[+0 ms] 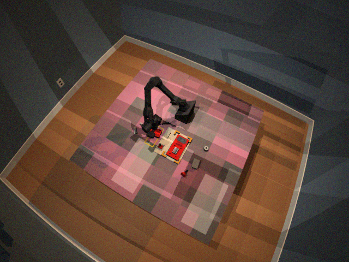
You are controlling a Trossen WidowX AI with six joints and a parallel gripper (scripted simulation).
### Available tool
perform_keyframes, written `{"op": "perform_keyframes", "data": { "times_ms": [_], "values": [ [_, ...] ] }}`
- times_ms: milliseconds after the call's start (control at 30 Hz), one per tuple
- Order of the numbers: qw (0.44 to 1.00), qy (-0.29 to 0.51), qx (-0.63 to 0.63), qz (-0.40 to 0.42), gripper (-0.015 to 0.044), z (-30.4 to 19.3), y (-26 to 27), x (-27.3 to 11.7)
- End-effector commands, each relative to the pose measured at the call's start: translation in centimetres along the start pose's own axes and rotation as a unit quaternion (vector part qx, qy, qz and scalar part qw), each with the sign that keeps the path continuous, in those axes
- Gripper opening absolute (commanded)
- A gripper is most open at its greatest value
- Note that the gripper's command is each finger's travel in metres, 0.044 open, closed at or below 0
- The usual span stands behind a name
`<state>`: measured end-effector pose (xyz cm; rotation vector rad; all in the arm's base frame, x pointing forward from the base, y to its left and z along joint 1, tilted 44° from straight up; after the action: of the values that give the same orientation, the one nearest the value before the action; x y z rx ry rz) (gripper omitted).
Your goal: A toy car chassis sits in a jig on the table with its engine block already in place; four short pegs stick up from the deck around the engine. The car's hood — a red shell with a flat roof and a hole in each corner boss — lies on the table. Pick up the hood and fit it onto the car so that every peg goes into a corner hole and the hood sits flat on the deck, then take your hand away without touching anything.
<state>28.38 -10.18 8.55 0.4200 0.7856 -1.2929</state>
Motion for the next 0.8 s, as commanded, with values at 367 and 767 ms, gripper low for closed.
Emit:
{"op": "perform_keyframes", "data": {
  "times_ms": [367, 767],
  "values": [
    [1.000, 0.001, -0.002, -0.001, 0.0440, 0.0, -0.2, 1.1],
    [1.000, 0.001, -0.002, -0.001, 0.0440, 0.0, -0.2, 1.6]
  ]
}}
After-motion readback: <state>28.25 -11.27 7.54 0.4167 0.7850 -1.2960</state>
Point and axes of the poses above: the point midway between the two fingers, 35 mm back from their tips, its own x axis out along the fingers, its own y axis across the jaws, z = x × y, the point moved 2 cm from there along -x, back along the fingers, and after that the axes turned 6 degrees about -x, right-handed, at the moved point
